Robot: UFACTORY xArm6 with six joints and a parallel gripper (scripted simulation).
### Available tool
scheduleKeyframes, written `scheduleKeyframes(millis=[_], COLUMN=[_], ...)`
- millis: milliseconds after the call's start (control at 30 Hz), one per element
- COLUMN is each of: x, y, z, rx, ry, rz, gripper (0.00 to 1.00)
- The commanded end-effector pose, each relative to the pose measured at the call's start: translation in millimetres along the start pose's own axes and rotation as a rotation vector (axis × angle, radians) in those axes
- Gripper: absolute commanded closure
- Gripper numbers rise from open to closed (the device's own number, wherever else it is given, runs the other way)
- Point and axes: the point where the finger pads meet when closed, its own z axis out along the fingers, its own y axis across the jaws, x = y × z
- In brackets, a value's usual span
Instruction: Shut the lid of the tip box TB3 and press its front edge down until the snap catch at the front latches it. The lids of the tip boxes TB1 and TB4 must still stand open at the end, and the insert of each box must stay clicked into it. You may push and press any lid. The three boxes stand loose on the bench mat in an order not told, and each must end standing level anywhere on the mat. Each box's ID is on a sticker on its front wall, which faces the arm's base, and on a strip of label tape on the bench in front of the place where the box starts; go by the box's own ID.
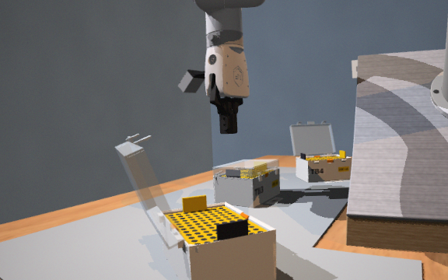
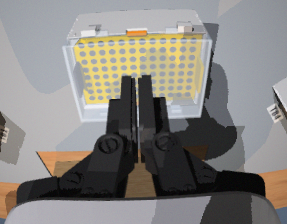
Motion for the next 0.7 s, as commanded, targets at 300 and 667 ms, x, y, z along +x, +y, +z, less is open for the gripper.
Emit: scheduleKeyframes(millis=[300, 667], x=[1, 1], y=[0, 0], z=[-15.5, -37.5], rx=[-0.001, -0.001], ry=[0.003, 0.003], rz=[-0.001, -0.001], gripper=[1.0, 1.0])
